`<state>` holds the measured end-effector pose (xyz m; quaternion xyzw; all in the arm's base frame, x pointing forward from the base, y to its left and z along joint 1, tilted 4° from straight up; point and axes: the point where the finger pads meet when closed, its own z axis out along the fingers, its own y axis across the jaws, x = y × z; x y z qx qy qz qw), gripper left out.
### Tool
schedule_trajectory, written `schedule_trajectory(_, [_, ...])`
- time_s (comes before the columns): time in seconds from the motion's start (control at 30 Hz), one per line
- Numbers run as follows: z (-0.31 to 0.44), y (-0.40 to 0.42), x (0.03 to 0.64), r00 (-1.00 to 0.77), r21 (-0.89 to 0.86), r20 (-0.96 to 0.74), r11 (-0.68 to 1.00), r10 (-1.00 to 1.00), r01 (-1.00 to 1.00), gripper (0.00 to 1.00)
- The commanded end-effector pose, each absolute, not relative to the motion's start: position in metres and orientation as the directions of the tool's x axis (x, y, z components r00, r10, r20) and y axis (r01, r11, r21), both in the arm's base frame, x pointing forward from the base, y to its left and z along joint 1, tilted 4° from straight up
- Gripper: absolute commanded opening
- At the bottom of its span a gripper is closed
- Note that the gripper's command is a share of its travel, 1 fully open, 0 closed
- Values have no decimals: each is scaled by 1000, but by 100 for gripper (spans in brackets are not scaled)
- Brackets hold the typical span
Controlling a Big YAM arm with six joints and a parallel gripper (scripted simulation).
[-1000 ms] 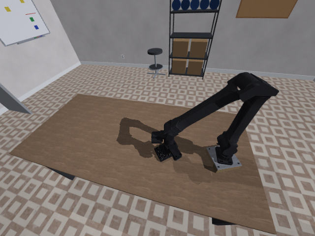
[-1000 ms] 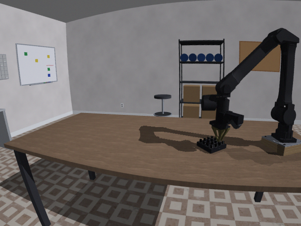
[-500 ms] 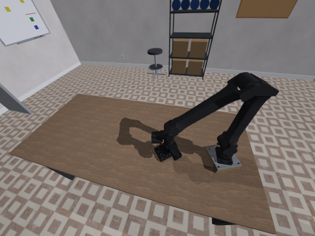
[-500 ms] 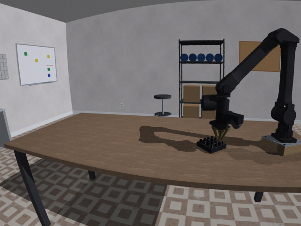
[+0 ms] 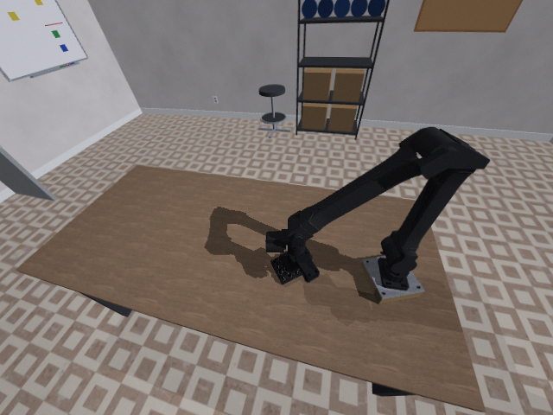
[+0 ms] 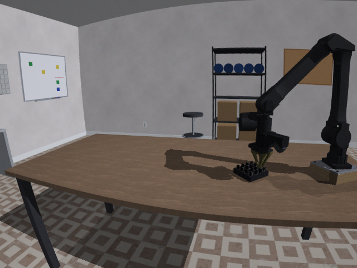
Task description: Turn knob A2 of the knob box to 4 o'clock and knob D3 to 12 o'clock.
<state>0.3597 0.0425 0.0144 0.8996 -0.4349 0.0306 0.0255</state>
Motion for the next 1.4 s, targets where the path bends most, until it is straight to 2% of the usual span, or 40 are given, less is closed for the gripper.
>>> schedule_trajectory(0.0, [23,40,376,613,-2,91,-616,-785,-788,18])
schedule_trajectory(1.37, [5,38,363,615,17,80,-615,-785,-788,18])
